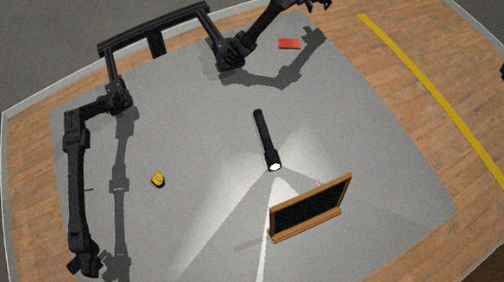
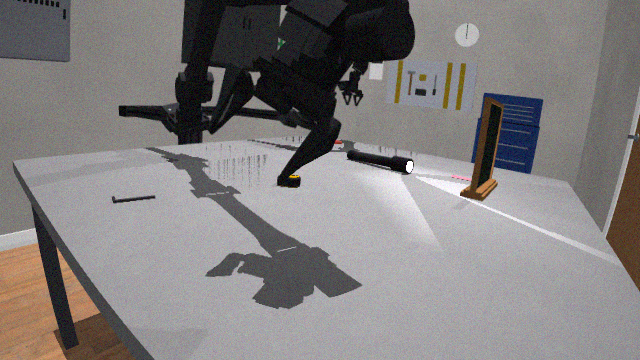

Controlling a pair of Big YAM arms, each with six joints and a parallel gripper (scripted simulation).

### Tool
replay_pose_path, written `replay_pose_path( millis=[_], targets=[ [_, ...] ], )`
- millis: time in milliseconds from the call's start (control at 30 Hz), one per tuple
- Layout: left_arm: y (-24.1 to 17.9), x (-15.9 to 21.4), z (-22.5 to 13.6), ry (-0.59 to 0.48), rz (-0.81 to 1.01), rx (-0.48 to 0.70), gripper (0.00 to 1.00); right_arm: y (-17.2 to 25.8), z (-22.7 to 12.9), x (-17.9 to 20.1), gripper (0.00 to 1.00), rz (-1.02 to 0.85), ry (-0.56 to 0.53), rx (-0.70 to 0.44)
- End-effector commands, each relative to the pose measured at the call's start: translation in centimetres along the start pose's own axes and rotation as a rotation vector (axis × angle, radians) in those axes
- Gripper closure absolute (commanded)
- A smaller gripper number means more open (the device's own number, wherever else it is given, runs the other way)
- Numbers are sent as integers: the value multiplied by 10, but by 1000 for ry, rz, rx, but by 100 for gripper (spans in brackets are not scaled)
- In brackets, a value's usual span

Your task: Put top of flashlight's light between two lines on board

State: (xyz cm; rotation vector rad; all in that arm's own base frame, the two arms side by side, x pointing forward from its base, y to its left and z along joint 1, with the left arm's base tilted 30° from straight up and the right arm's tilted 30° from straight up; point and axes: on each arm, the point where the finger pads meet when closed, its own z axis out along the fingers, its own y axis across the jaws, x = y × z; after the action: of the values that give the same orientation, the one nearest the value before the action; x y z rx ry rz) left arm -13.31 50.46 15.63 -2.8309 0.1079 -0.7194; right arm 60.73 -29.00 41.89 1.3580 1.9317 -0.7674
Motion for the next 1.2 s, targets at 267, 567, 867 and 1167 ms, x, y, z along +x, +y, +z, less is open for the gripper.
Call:
replay_pose_path(
  millis=[267,567,867,1167],
  targets=[
    [-5,-1,-11,-14,5,22,0,-2,-9,-7,0,15,-13,-11],
    [-12,-1,-18,-23,15,38,0,-6,-23,-23,0,44,-36,-32],
    [-12,-1,-18,-23,15,38,0,-6,-23,-23,5,44,-36,-32],
    [-17,14,-19,-35,69,52,0,18,-12,5,5,-28,-9,-32]
  ],
)
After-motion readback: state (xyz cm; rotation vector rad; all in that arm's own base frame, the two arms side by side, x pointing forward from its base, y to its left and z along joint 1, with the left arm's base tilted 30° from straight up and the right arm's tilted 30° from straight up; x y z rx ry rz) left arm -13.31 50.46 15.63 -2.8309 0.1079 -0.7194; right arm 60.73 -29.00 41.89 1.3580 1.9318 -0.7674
